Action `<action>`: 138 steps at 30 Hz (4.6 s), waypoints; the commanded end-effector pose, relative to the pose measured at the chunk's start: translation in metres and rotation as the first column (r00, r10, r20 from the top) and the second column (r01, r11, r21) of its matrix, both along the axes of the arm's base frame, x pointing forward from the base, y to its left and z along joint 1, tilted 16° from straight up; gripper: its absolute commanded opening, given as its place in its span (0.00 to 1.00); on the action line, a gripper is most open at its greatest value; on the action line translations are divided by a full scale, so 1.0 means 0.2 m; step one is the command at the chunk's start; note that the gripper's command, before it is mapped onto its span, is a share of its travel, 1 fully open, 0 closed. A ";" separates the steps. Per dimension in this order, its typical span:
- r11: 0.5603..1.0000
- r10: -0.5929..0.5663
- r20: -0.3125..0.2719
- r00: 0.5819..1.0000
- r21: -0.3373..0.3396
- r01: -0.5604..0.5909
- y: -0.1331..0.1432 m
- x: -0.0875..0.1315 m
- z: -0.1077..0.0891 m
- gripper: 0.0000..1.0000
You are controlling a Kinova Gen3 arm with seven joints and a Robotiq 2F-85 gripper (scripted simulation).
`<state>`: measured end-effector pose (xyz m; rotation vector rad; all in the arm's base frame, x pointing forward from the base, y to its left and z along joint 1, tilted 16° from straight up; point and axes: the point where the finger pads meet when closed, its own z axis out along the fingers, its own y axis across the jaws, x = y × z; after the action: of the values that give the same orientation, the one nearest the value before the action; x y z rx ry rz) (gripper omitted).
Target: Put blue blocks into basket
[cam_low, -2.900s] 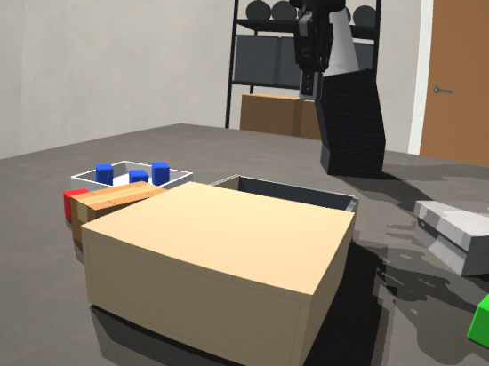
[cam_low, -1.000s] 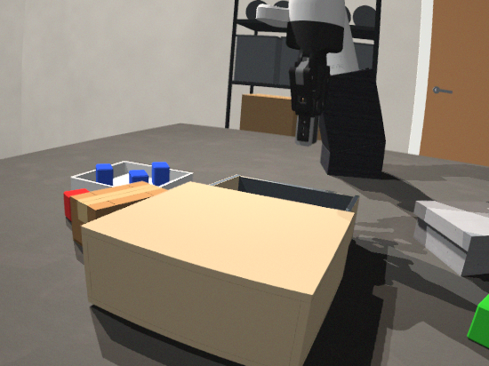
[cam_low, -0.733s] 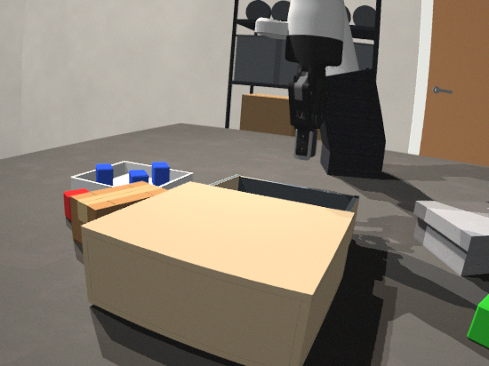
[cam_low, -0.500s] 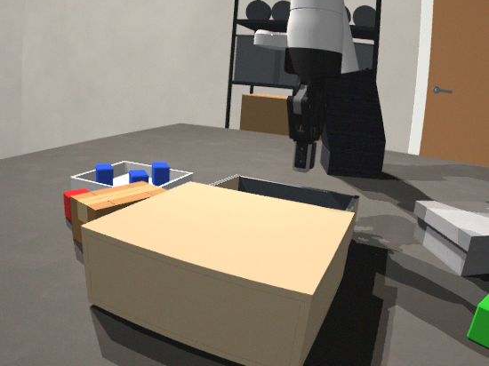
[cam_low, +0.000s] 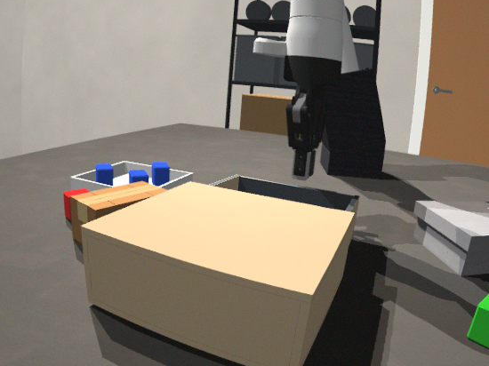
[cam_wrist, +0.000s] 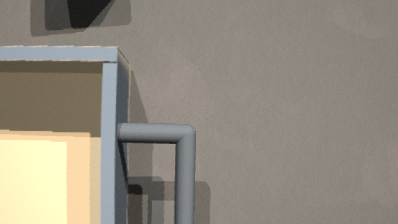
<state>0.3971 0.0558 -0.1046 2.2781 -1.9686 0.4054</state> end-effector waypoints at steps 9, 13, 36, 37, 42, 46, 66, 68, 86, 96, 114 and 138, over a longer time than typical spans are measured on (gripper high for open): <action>1.000 0.000 0.001 1.000 0.001 0.000 0.00 0.00 0.00 0.30; 1.000 0.000 0.001 1.000 0.001 0.000 0.00 0.00 0.00 0.30; 1.000 0.000 0.001 1.000 0.001 0.000 0.00 0.00 0.00 0.30; 1.000 0.000 0.001 1.000 0.001 0.000 0.00 0.01 -0.01 0.30; 1.000 0.000 0.001 1.000 0.001 0.000 0.00 0.01 -0.01 0.30; 1.000 0.000 0.001 1.000 0.001 0.000 0.00 0.01 -0.02 0.30; 1.000 0.000 0.001 1.000 0.001 0.000 -0.02 0.02 -0.10 0.30; 1.000 0.000 0.001 1.000 0.001 0.000 -0.02 0.02 -0.10 0.30; 1.000 0.000 0.001 1.000 0.001 0.000 -0.03 0.02 -0.14 0.30; 1.000 0.000 0.001 1.000 0.001 0.000 -0.03 0.02 -0.14 0.30; 1.000 0.000 0.001 1.000 0.001 0.000 -0.03 0.02 -0.14 0.30; 1.000 0.000 0.001 1.000 0.001 0.000 -0.03 0.06 -0.13 0.30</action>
<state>0.4075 0.0498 -0.1320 2.2778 -1.9686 0.4050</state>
